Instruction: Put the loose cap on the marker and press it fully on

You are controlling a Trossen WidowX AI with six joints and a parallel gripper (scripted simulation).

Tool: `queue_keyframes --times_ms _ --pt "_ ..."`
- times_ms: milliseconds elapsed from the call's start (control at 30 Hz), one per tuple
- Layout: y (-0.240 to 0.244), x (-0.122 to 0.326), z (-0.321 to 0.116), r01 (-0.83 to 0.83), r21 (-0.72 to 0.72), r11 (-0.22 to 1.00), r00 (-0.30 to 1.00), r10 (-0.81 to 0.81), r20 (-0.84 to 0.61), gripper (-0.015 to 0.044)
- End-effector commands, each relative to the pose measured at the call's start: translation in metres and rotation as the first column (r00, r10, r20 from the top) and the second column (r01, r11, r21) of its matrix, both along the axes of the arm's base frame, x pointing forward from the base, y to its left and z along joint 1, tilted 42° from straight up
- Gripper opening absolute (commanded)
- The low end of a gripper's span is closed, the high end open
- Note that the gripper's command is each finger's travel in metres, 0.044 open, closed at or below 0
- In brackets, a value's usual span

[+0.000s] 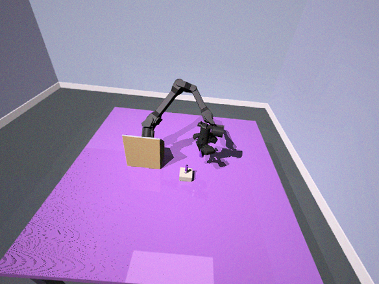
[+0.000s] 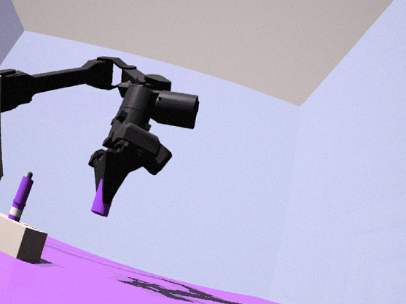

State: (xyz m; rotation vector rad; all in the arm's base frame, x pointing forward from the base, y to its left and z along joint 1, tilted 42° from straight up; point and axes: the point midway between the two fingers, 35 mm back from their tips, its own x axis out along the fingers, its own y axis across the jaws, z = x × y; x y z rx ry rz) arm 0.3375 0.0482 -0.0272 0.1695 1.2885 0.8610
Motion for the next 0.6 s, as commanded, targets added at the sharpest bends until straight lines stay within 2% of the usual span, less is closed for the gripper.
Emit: queue_keyframes --times_ms 0,567 --pt "-0.015 -0.011 -0.01 -0.005 -0.006 1.0 1.0 0.005 -0.014 0.0" --pt "-0.066 -0.047 -0.034 -0.01 0.003 1.0 1.0 0.01 -0.019 0.0"
